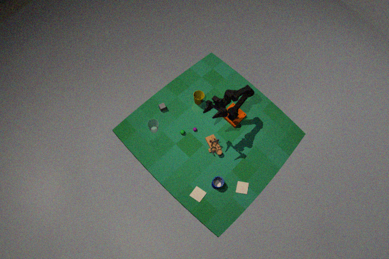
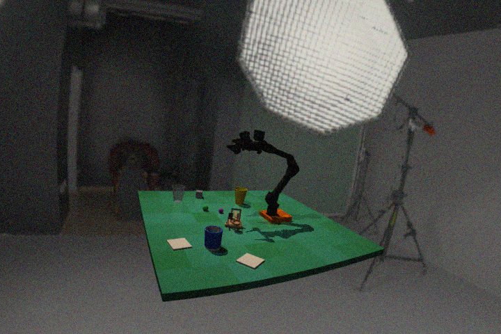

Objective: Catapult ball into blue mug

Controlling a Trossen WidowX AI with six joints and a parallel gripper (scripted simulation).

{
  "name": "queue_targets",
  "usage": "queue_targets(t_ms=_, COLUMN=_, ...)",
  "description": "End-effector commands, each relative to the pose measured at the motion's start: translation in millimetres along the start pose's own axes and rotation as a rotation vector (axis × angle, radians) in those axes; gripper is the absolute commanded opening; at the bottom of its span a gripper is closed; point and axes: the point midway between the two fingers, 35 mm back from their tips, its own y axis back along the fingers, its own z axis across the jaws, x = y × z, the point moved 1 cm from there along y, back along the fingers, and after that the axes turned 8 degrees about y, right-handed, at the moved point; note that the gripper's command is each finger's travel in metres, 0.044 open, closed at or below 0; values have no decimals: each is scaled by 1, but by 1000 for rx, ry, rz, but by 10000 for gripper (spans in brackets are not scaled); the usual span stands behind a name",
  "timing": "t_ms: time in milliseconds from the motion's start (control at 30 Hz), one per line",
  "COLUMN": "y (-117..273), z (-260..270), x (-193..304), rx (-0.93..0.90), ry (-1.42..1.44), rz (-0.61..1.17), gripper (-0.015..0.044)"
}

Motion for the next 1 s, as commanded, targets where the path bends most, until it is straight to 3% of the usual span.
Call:
queue_targets(t_ms=0, y=-12, z=-6, x=22, rx=30, ry=-90, rz=85, gripper=440)
queue_targets(t_ms=467, y=-35, z=-26, x=103, rx=209, ry=-418, rz=386, gripper=440)
queue_targets(t_ms=967, y=-31, z=-45, x=188, rx=524, ry=-723, rz=652, gripper=440)
